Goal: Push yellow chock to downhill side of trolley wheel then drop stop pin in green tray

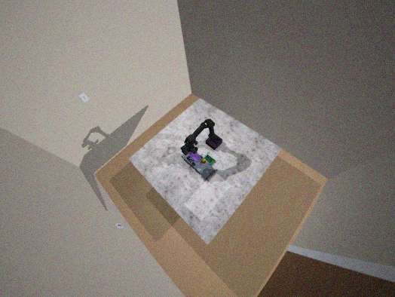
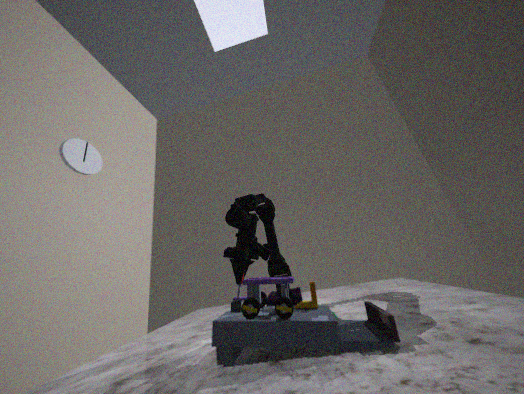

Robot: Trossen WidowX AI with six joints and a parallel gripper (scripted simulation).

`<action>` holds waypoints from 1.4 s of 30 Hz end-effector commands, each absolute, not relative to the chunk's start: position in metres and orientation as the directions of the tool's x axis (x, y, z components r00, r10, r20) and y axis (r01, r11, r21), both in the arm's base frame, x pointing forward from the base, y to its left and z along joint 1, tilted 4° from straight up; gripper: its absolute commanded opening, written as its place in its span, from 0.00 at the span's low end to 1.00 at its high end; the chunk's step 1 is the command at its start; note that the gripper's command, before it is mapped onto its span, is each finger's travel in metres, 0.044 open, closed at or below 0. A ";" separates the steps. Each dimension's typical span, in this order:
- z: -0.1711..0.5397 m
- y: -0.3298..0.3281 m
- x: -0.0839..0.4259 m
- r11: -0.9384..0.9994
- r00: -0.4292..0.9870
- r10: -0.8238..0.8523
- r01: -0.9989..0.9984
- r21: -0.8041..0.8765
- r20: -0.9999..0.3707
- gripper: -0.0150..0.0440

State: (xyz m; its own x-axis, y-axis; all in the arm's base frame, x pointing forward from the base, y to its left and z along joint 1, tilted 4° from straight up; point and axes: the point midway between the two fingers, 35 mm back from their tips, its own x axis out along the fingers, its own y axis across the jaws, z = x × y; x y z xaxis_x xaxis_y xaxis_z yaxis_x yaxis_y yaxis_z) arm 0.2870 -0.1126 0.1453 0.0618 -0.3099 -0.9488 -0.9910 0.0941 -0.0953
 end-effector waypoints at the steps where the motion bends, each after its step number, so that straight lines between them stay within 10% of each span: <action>1: 0.151 -0.113 0.287 0.098 0.066 -0.317 -0.990 -0.102 -0.946 0.25; 42: 0.168 -0.130 0.284 0.097 0.066 -0.319 -0.990 -0.102 -0.946 0.25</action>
